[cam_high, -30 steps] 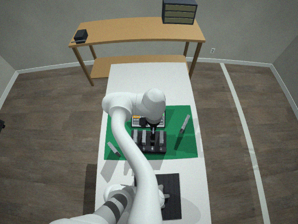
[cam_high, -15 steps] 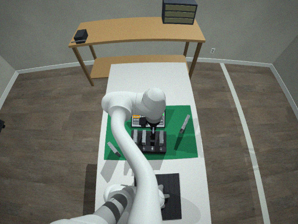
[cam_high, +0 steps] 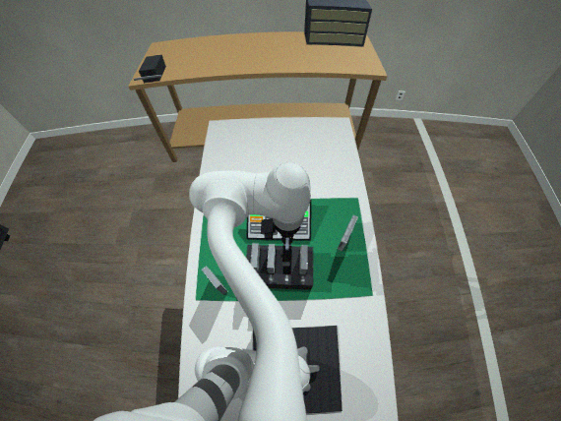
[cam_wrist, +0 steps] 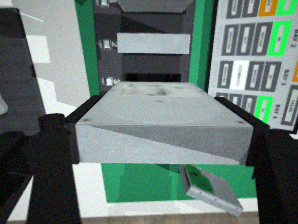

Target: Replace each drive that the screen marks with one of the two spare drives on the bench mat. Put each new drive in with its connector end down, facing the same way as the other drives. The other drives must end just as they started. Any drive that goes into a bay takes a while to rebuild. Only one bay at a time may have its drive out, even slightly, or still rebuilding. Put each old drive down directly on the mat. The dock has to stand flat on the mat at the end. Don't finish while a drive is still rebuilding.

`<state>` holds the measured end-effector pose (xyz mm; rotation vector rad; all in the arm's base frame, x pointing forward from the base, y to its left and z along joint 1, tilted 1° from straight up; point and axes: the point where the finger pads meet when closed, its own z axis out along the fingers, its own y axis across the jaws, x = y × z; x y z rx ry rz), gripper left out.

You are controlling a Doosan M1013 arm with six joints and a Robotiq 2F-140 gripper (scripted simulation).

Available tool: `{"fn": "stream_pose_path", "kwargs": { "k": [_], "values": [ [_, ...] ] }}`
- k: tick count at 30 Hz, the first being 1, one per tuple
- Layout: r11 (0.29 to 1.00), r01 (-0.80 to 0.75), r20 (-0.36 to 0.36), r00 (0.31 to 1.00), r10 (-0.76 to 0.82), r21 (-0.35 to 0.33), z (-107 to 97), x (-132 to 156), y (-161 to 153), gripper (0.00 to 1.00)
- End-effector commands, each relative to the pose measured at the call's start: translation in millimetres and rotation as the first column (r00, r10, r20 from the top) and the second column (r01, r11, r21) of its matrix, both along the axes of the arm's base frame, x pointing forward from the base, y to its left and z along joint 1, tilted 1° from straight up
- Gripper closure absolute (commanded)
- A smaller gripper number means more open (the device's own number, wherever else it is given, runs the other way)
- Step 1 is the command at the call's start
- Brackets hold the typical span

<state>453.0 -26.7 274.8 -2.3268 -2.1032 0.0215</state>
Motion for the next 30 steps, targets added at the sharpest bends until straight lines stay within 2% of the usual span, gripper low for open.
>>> {"fn": "stream_pose_path", "kwargs": {
  "k": [1, 13, 30],
  "values": [
    [1.0, 0.0, 0.001, 1.0, 0.0, 0.0, 0.9, 4.0, 3.8, 0.9],
    [1.0, 0.0, 0.001, 1.0, 0.0, 0.0, 3.0, 26.0, 28.5, 0.9],
    [1.0, 0.0, 0.001, 1.0, 0.0, 0.0, 4.9, 75.9, 102.5, 0.9]
  ]
}}
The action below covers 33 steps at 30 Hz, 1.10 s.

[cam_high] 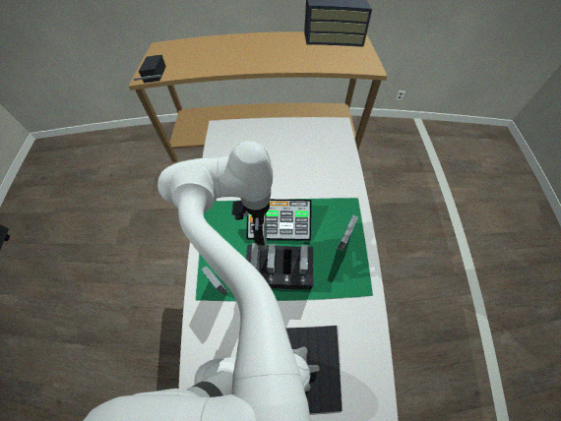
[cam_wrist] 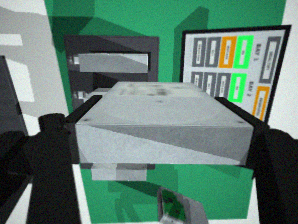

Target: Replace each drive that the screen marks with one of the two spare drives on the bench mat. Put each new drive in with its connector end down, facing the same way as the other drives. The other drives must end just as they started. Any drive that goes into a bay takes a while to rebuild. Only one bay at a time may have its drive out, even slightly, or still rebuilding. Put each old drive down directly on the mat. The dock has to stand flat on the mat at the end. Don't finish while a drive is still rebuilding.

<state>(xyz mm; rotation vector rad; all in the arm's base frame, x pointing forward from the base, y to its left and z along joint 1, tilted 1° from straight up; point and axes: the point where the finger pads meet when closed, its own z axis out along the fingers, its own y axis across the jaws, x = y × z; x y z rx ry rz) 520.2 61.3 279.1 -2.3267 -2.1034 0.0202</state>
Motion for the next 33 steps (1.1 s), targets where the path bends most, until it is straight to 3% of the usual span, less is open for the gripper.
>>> {"fn": "stream_pose_path", "kwargs": {
  "k": [1, 11, 22, 33],
  "values": [
    [1.0, 0.0, 0.001, 1.0, 0.0, 0.0, 0.5, 12.0, 20.6, 0.9],
    [1.0, 0.0, 0.0, 1.0, 0.0, 0.0, -1.5, 39.6, 83.3, 0.9],
    [1.0, 0.0, 0.0, 1.0, 0.0, 0.0, -4.5, 54.3, 131.3, 0.9],
    [1.0, 0.0, 0.0, 1.0, 0.0, 0.0, -6.7, 60.8, 160.1, 0.9]
  ]
}}
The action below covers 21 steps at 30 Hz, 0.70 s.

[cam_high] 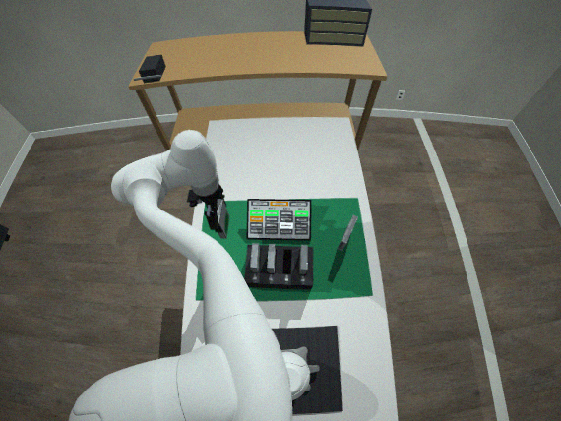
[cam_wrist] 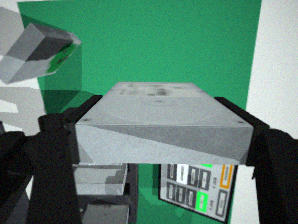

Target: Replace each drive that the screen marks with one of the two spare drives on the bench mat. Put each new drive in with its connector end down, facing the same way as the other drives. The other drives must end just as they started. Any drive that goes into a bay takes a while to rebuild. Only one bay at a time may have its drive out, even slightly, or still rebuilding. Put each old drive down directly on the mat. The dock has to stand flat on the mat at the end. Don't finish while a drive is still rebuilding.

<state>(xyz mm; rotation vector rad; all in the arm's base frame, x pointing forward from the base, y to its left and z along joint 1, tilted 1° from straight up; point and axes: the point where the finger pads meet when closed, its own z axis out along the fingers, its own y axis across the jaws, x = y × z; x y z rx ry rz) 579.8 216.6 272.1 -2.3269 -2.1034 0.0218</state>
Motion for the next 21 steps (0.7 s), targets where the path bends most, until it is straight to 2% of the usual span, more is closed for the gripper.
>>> {"fn": "stream_pose_path", "kwargs": {
  "k": [1, 21],
  "values": [
    [1.0, 0.0, 0.001, 1.0, 0.0, 0.001, 0.1, 1.6, 6.6, 0.9],
    [1.0, 0.0, 0.001, 1.0, 0.0, 0.001, -1.1, 2.8, 13.4, 0.9]
  ]
}}
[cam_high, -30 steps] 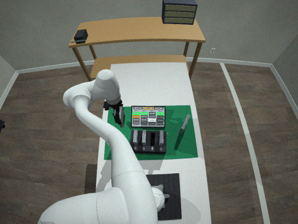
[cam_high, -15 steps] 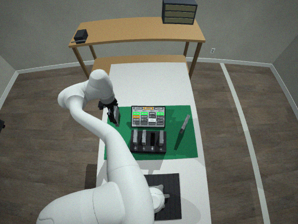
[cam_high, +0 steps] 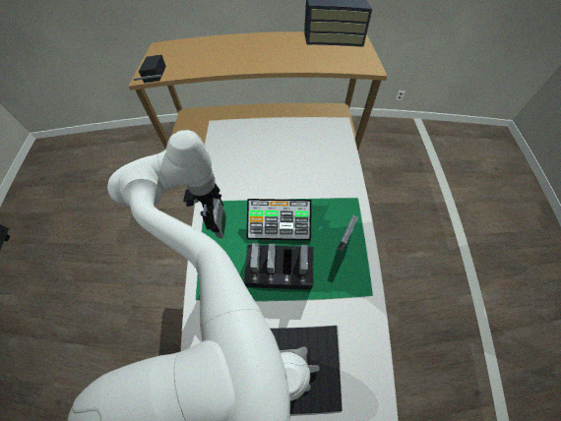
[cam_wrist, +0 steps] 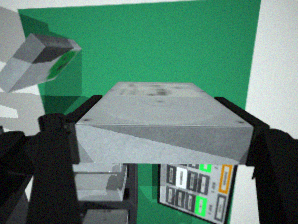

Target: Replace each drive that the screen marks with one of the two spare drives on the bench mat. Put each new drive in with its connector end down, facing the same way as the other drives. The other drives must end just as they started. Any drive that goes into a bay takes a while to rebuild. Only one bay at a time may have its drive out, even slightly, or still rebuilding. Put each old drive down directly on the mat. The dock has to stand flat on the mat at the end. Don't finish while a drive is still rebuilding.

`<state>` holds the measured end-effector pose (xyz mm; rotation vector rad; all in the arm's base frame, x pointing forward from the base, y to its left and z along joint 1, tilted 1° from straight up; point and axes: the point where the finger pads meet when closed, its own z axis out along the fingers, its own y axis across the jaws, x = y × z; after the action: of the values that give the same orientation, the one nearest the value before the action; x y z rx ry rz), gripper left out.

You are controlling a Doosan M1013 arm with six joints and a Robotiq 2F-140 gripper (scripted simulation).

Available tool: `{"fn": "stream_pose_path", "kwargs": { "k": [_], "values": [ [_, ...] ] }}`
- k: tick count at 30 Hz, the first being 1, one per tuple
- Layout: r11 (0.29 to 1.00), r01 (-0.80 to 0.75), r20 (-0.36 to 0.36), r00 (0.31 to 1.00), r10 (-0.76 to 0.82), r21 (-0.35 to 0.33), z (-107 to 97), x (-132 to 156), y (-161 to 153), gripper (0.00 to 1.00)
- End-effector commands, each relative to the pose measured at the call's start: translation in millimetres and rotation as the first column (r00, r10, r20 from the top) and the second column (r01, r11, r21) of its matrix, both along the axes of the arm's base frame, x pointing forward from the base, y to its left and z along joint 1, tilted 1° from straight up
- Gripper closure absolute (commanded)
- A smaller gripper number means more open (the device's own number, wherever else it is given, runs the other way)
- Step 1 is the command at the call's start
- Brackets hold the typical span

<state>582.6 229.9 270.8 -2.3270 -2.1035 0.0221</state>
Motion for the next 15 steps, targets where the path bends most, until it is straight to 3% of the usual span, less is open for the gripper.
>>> {"fn": "stream_pose_path", "kwargs": {
  "k": [1, 15],
  "values": [
    [1.0, 0.0, 0.001, 1.0, 0.0, 0.001, -0.2, 0.1, 0.1, 0.9],
    [1.0, 0.0, 0.001, 1.0, 0.0, 0.001, -11.3, 0.0, 0.1, 0.9]
  ]
}}
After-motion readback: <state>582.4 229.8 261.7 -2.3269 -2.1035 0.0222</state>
